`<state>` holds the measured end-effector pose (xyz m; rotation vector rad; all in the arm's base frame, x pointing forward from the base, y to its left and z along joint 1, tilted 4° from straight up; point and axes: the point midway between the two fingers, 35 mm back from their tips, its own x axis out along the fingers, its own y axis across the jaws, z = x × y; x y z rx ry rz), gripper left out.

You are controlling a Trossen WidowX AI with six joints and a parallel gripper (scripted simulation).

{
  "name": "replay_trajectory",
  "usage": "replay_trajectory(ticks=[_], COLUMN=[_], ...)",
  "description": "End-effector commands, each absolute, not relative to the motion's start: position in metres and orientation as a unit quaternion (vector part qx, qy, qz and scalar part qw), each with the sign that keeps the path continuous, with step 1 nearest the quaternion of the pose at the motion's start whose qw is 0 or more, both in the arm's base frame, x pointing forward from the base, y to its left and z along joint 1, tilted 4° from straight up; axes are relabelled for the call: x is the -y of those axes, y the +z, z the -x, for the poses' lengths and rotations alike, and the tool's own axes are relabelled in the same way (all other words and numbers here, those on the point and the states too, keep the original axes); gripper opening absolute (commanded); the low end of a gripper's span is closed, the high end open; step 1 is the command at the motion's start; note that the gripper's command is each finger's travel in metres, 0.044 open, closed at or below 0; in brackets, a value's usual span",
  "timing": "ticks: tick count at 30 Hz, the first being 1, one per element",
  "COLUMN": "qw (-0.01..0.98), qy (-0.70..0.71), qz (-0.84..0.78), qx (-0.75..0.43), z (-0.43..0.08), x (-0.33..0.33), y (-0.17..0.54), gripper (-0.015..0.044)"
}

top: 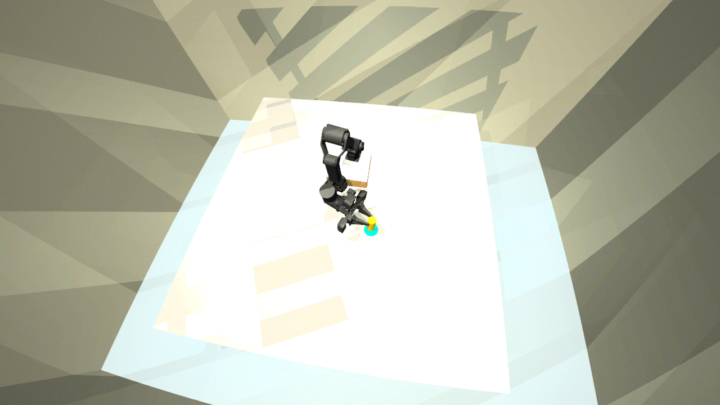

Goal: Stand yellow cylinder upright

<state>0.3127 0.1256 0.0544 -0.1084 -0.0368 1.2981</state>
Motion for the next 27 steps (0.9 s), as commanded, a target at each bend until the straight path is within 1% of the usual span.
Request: replay_trajectory(ticks=[1, 10, 21, 27], qw=[0.795, 0.793, 0.793, 0.793], qy=[0.603, 0.605, 0.605, 0.605], qz=[0.062, 0.068, 0.068, 0.068], qx=[0.024, 0.020, 0.020, 0.020], z=[-0.312, -0.308, -0.308, -0.308], x=[-0.127, -0.130, -0.130, -0.130], y=[0.041, 0.022, 0.022, 0.022], gripper=[0.0105, 0.0105, 0.0105, 0.0263])
